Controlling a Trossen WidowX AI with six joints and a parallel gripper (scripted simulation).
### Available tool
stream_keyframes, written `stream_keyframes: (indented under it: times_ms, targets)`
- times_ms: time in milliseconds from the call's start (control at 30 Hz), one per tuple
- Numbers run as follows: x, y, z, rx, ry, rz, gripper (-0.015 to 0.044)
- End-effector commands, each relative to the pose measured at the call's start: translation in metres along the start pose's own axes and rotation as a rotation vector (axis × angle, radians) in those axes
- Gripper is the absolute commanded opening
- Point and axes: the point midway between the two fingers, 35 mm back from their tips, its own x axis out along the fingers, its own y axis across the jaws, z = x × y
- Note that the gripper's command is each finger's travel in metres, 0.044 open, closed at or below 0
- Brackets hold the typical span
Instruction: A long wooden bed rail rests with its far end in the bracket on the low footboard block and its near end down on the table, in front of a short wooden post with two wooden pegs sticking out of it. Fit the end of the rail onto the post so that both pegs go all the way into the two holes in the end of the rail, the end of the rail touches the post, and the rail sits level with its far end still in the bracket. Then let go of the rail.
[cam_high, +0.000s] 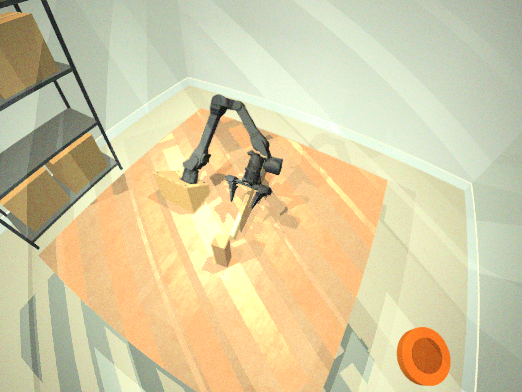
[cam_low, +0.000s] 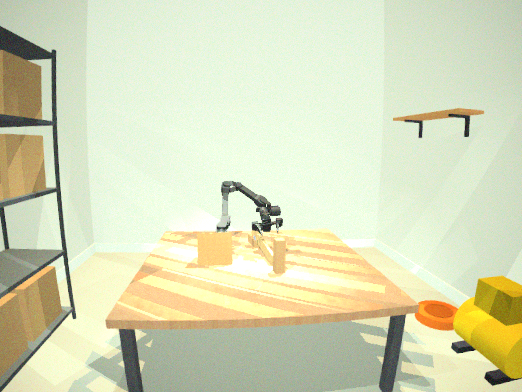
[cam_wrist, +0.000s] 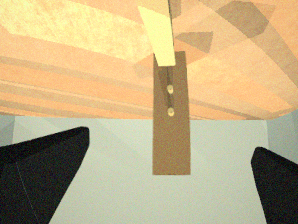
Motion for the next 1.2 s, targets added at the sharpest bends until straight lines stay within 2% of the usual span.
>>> stream_keyframes:
  times_ms: [0, 133, 200, 667, 1167]
  targets:
    - [0.046, 0.014, 0.012, -0.164, -0.463, 0.186, 0.0440]
    - [0.063, 0.014, 0.014, -0.190, -0.852, 0.117, 0.0440]
    - [0.068, 0.011, 0.011, -0.179, -0.964, 0.056, 0.0440]
    - [0.071, 0.010, 0.010, -0.177, -0.977, 0.047, 0.0440]
    - [0.085, 0.011, 0.030, -0.177, -0.976, 0.047, 0.0440]
